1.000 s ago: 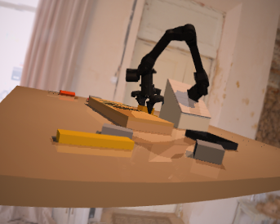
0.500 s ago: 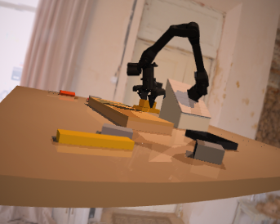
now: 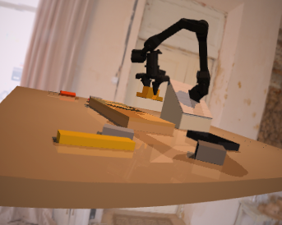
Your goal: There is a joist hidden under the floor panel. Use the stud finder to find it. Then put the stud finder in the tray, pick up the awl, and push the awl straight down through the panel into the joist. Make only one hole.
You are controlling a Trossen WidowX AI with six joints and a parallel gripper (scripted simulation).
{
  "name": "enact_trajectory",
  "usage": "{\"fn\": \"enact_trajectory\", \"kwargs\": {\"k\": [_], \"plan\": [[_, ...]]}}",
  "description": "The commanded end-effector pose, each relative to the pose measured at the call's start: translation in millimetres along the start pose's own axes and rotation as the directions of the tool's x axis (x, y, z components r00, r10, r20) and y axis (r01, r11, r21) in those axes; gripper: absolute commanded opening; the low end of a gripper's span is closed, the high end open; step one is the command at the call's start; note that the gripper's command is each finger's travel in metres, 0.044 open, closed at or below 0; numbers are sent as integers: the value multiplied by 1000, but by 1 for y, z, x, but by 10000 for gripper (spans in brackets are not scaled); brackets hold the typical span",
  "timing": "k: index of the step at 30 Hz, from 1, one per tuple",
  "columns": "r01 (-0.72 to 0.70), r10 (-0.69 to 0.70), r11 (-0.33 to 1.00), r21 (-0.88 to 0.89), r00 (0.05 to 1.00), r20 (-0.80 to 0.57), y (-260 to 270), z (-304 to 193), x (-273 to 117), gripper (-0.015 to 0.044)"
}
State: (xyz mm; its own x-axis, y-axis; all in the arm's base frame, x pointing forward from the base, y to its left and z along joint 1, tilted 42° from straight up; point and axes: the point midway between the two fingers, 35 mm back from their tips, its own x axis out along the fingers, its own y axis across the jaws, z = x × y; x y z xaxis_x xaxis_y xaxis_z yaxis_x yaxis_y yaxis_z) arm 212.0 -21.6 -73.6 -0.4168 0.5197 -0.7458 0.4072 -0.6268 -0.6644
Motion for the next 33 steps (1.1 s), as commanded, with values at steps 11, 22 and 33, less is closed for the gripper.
{"fn": "enact_trajectory", "kwargs": {"k": [11,22,33], "plan": [[-70,31,898,-434,995,-97,27,-21,-11,0],[-161,48,659,-735,984,-173,48,-38,-17,0],[-255,64,313,-915,967,-247,68,-53,-24,0]]}}
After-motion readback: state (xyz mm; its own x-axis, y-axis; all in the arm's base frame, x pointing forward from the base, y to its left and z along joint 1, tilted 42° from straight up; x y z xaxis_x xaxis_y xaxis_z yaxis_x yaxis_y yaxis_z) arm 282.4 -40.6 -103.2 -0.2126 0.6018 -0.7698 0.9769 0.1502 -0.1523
